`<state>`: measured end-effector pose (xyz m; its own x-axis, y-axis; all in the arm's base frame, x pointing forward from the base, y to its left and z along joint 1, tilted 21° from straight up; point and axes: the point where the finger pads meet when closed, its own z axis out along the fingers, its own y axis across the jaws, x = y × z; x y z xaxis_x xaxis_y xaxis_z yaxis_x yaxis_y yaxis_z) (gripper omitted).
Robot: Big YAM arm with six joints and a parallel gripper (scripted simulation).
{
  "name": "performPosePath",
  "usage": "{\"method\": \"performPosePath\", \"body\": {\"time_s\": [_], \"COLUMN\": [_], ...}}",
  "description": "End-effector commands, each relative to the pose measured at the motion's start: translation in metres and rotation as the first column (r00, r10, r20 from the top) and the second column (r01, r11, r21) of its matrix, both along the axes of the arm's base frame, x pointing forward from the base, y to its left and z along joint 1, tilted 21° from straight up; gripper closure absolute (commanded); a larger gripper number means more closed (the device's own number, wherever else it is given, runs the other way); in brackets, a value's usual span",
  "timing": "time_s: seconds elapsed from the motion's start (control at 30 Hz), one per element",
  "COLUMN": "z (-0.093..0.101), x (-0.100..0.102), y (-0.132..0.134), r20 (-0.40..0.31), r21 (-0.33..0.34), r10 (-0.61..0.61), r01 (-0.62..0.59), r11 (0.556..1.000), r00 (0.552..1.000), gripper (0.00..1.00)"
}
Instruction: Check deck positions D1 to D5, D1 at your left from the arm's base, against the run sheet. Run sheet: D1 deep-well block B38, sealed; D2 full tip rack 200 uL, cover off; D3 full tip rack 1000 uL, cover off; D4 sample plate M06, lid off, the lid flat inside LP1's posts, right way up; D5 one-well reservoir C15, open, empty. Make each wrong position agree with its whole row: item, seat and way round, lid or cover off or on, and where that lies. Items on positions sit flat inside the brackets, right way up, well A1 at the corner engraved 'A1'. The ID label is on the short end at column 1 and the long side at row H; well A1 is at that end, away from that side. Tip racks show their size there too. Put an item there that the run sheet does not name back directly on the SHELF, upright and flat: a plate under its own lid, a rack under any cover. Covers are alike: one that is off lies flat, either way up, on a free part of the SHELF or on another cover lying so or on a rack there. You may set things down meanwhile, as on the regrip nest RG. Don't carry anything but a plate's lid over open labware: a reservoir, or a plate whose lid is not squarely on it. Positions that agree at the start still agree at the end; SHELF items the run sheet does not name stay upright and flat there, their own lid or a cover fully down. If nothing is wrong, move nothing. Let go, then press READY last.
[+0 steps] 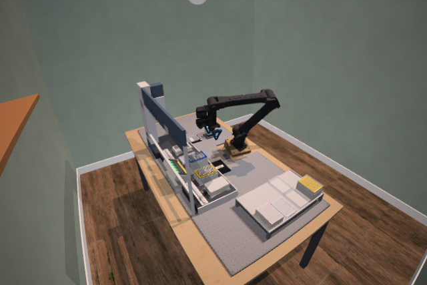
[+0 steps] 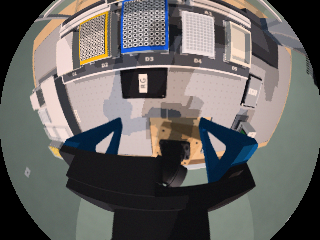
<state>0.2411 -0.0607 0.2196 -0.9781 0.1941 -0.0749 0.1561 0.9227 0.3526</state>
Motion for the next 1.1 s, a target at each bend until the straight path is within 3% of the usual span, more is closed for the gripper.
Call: {"method": "performPosePath", "body": {"time_s": [0.0,1.07], "z": [0.014,-0.024], "x": [0.019,0.077], "y": [-0.025,-0.154], "r20": [0.056,0.048], "r21": [-0.037,-0.048], "r10": [0.01,0.008], "r01": [-0.008,-0.005], "r11": [0.999,0.999], "r00": [0.998,0.999], "gripper": [0.0,0.0]}}
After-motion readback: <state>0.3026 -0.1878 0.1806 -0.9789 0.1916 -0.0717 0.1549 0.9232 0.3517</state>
